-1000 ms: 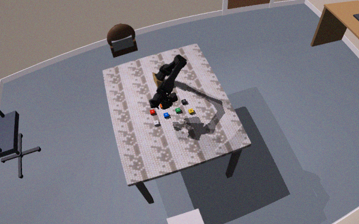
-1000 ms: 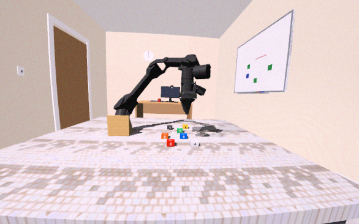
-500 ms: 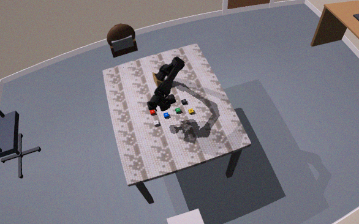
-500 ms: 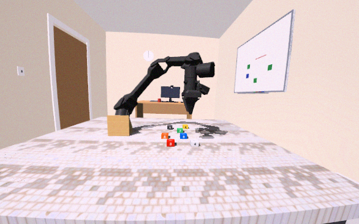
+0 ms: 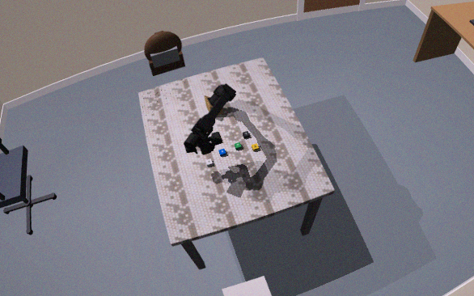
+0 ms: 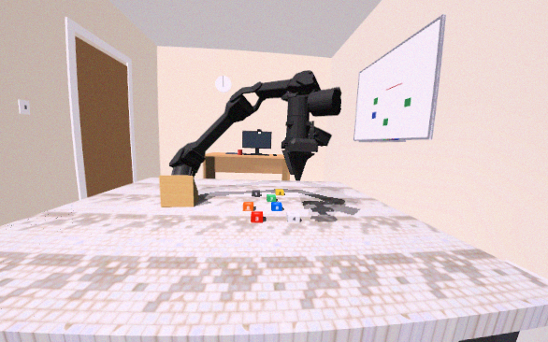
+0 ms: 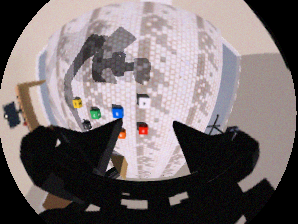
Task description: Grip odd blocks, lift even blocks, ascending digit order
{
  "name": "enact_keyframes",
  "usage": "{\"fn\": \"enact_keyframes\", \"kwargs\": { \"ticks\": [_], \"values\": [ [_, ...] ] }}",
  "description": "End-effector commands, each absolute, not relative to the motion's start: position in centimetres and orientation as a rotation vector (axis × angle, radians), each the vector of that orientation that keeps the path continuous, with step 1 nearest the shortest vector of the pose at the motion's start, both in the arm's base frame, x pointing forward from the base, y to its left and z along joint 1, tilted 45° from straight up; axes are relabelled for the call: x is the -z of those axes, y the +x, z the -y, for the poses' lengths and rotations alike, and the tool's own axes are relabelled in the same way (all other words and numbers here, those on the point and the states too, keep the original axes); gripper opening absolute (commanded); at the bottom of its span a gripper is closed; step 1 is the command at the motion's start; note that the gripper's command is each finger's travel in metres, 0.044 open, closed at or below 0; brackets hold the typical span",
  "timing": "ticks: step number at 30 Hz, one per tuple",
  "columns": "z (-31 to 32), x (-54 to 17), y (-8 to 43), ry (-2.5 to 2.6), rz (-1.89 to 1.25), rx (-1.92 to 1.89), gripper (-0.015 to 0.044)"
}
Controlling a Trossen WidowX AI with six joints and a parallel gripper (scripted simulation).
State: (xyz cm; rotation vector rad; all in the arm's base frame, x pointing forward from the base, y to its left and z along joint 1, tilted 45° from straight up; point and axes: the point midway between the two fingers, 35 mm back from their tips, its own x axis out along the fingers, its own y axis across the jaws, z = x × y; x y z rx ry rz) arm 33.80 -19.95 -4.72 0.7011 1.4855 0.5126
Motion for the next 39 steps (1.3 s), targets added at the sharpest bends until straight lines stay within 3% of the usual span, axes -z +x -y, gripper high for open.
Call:
{"fn": "enact_keyframes", "kwargs": {
  "ticks": [1,12,21,30,39],
  "values": [
    [20.2,4.6,33.9,0.691,-1.482,-0.512,0.0400],
    [19.6,3.8,34.1,0.690,-1.482,-0.510,0.0400],
    [11.3,-6.0,33.5,0.683,-1.483,-0.504,0.0400],
    [2.1,-13.0,28.4,0.699,-1.485,-0.518,0.0400],
    [-0.6,-12.3,27.5,0.706,-1.487,-0.520,0.0400]
  ]
}}
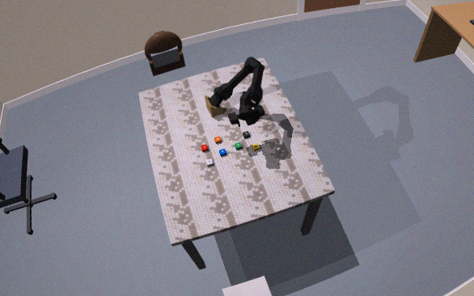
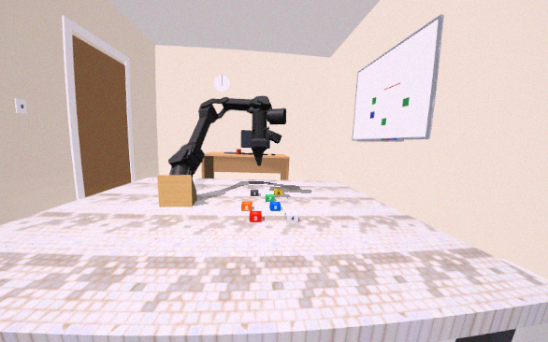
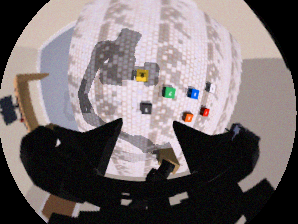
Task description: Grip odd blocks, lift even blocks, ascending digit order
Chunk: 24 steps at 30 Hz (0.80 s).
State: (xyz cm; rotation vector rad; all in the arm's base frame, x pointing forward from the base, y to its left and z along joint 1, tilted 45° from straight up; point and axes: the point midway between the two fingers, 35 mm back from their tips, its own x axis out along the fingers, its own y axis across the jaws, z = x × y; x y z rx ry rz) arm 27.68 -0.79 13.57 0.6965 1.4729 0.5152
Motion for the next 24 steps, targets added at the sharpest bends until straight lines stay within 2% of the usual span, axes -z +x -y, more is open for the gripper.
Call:
{"fn": "enact_keyframes", "kwargs": {
  "ticks": [1,5,24],
  "values": [
    [-1.5,-11.3,27.7,0.706,-1.486,-0.519,0.0400],
    [-4.8,-8.3,27.6,0.709,-1.485,-0.525,0.0400],
    [-6.6,-6.5,27.7,0.710,-1.484,-0.526,0.0400]
  ]
}}
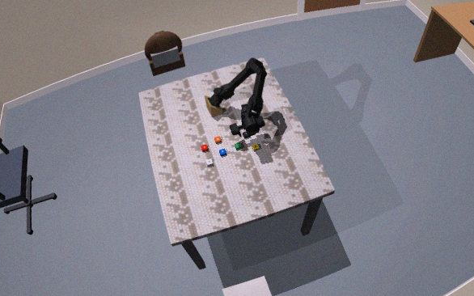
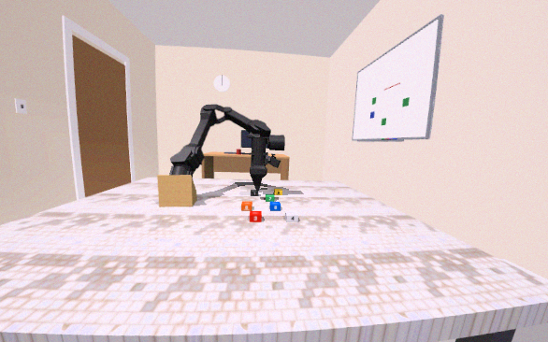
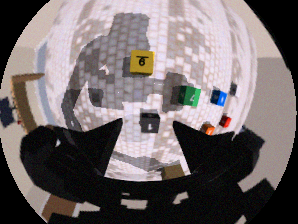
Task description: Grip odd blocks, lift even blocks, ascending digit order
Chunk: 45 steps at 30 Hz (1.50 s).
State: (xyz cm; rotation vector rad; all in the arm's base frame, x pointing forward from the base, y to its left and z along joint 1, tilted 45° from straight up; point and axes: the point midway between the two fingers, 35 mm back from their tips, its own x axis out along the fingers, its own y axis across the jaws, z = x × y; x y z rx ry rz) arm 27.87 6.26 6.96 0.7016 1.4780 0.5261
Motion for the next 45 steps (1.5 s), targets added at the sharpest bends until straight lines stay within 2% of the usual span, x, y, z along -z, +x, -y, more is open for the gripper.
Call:
{"fn": "enact_keyframes", "kwargs": {
  "ticks": [1,10,21,45],
  "values": [
    [-6.74,-6.42,27.68,0.710,-1.484,-0.526,0.0400],
    [-7.60,-5.63,27.66,0.711,-1.484,-0.528,0.0400],
    [-7.60,-5.63,27.66,0.711,-1.484,-0.528,0.0120],
    [-7.60,-5.63,27.66,0.711,-1.484,-0.528,0.0120]
  ]
}}
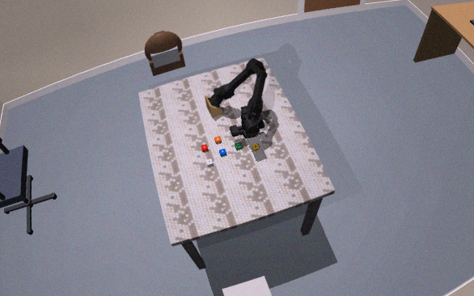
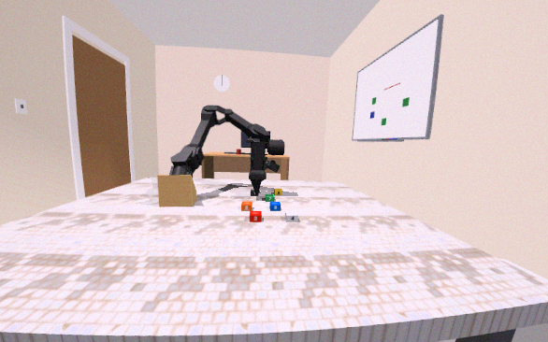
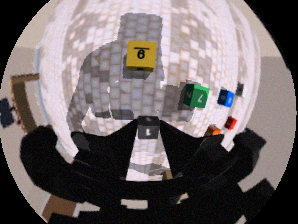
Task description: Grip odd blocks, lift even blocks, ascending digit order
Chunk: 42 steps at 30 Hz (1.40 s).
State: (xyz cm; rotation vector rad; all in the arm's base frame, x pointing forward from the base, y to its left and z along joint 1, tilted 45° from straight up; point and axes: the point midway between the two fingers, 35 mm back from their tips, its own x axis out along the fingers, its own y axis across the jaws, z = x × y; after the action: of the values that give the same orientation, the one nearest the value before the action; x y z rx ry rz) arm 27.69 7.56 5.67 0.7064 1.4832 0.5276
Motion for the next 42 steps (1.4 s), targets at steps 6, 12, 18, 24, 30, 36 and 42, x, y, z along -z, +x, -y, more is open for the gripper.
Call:
{"fn": "enact_keyframes", "kwargs": {
  "ticks": [6,12,18,24,30,36,42],
  "values": [
    [-7.6,-5.6,27.7,0.711,-1.484,-0.528,0.0120],
    [-7.6,-5.6,27.7,0.711,-1.484,-0.528,0.0173],
    [-7.6,-5.6,27.7,0.711,-1.484,-0.528,0.0330],
    [-7.4,-5.8,27.7,0.711,-1.484,-0.527,0.0400],
    [-5.0,-8.1,27.5,0.710,-1.485,-0.526,0.0400],
    [-1.5,-11.3,27.7,0.704,-1.482,-0.520,0.0269],
    [0.8,-13.8,27.2,0.708,-1.487,-0.523,0.0120]
  ]
}}
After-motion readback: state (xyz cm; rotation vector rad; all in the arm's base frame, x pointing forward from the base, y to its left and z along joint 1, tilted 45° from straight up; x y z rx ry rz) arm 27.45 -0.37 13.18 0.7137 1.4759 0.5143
